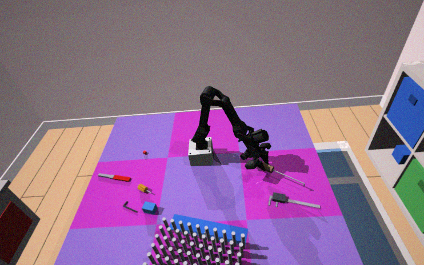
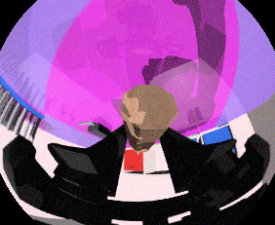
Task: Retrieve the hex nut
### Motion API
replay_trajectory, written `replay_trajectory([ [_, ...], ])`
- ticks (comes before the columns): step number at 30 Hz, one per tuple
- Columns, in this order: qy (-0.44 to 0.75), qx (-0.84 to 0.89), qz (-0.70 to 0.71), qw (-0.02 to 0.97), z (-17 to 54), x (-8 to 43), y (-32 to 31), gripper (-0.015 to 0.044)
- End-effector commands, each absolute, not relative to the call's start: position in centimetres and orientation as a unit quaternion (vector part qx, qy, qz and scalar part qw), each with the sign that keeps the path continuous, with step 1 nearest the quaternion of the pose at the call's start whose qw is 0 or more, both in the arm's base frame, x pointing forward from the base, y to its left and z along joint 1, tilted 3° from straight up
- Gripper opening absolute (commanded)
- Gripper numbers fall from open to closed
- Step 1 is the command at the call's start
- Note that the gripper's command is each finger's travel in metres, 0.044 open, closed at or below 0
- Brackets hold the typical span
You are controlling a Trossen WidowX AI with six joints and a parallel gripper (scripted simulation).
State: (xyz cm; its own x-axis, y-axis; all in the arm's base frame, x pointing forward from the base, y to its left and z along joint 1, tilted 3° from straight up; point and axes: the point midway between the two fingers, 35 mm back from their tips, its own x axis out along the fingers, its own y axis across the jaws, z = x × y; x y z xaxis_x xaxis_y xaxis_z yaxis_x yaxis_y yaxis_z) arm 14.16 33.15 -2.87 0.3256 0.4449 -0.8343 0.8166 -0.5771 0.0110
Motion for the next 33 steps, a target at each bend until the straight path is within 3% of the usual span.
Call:
replay_trajectory([
  [1,0.404,0.781,-0.42,0.224,-3.4,14.1,32.9,0.0],
  [33,0.403,0.781,-0.42,0.225,-5.9,13.8,32.1,0.0],
])
